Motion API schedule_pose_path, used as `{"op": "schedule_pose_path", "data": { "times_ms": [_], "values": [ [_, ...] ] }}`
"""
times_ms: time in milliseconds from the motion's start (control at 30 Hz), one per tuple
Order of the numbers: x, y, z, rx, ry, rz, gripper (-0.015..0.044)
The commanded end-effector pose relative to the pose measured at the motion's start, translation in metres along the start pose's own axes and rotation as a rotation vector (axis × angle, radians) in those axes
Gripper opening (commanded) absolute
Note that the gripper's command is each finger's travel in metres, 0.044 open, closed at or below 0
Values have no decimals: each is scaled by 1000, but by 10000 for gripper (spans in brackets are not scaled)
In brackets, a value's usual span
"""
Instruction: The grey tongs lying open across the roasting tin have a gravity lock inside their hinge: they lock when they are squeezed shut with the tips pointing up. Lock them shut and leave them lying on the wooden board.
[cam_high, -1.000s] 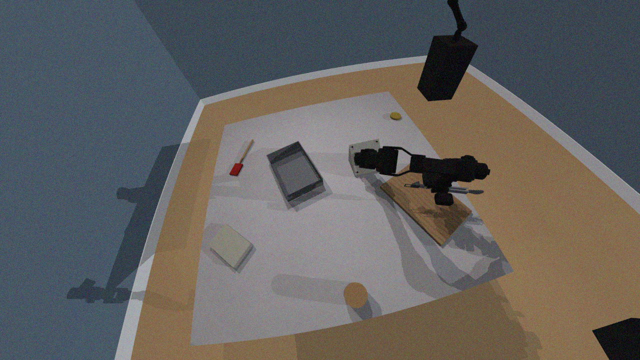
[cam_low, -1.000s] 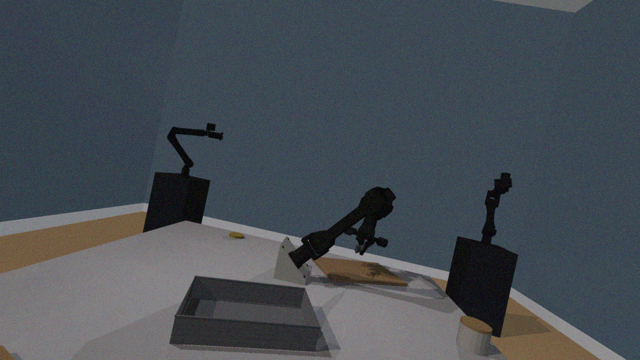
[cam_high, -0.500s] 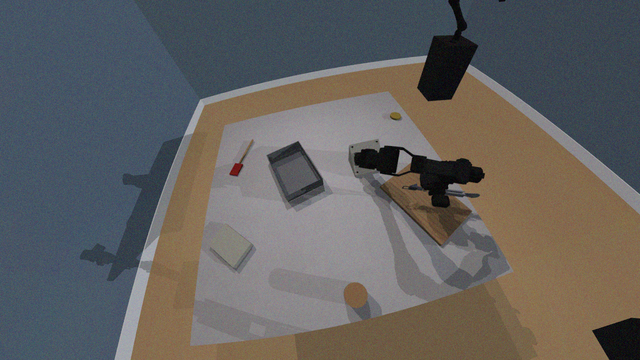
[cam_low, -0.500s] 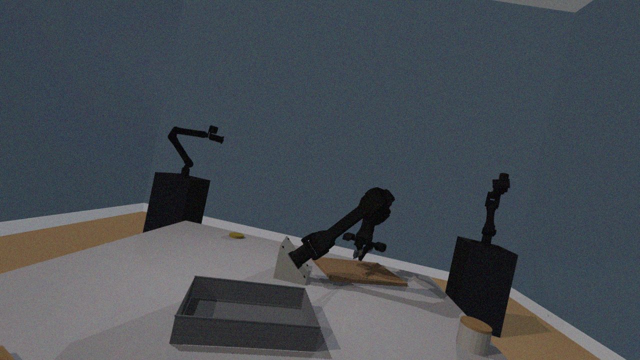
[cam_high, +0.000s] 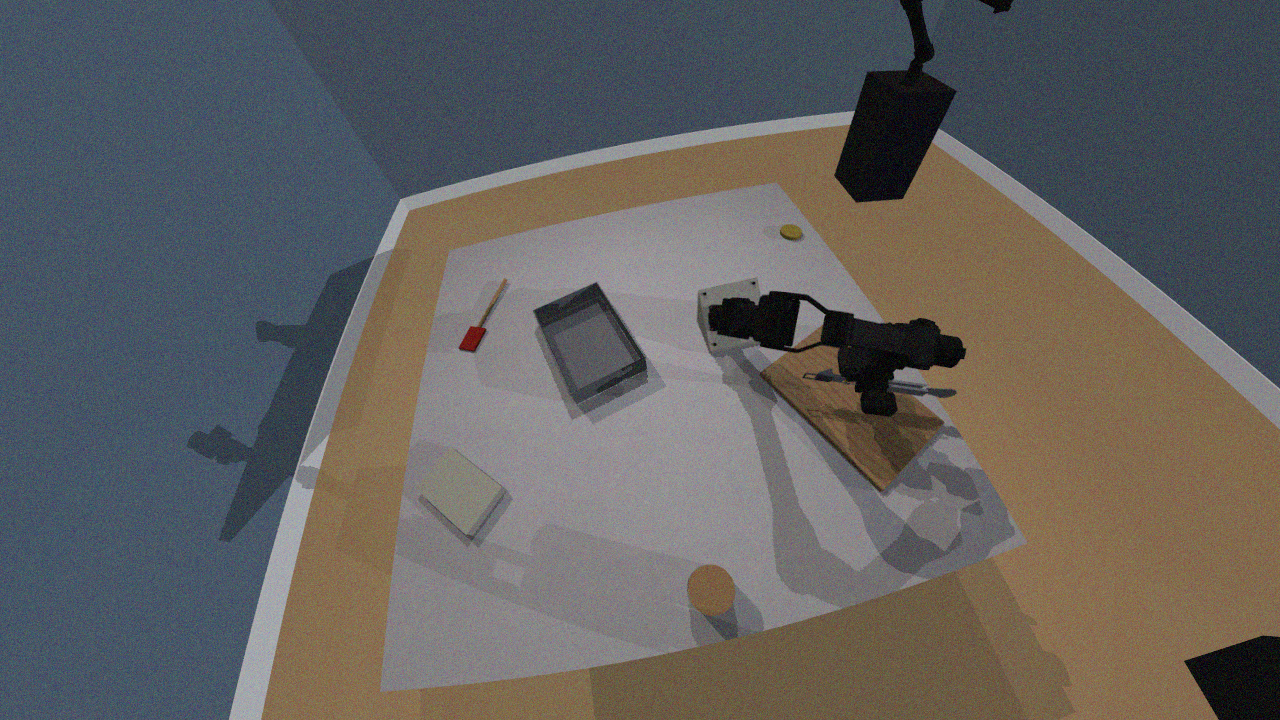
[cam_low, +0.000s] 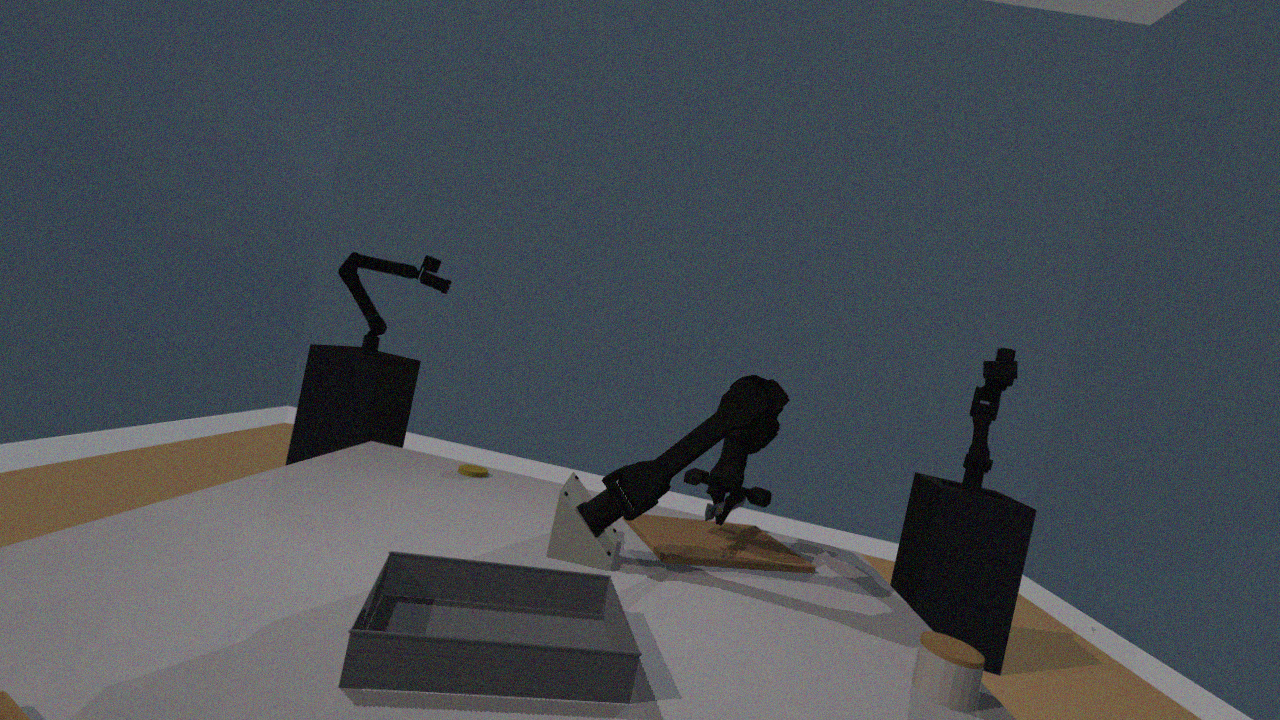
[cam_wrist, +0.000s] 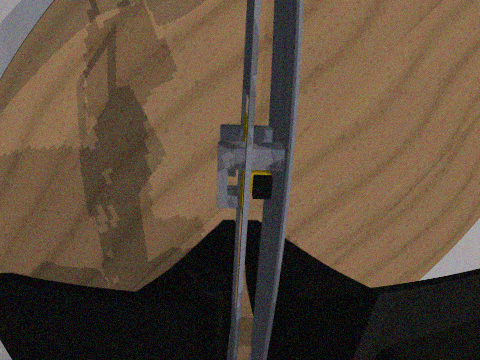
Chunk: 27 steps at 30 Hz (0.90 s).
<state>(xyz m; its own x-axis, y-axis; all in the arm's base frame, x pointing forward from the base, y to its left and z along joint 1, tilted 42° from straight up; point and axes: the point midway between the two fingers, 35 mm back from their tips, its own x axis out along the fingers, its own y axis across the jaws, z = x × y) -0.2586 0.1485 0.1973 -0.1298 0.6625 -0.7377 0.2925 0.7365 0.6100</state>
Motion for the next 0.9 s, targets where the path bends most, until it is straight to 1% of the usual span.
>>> {"op": "schedule_pose_path", "data": {
  "times_ms": [0, 467, 500, 633, 867],
  "values": [
    [0, 0, 0, 0, 1, 0, 60],
    [0, 0, 0, 0, 1, 0, 427],
    [0, 0, 0, 0, 1, 0, 440],
    [0, 4, -1, 22, 6, -2, 440],
    [-1, 20, -6, -36, 39, 2, 440]
  ]
}}
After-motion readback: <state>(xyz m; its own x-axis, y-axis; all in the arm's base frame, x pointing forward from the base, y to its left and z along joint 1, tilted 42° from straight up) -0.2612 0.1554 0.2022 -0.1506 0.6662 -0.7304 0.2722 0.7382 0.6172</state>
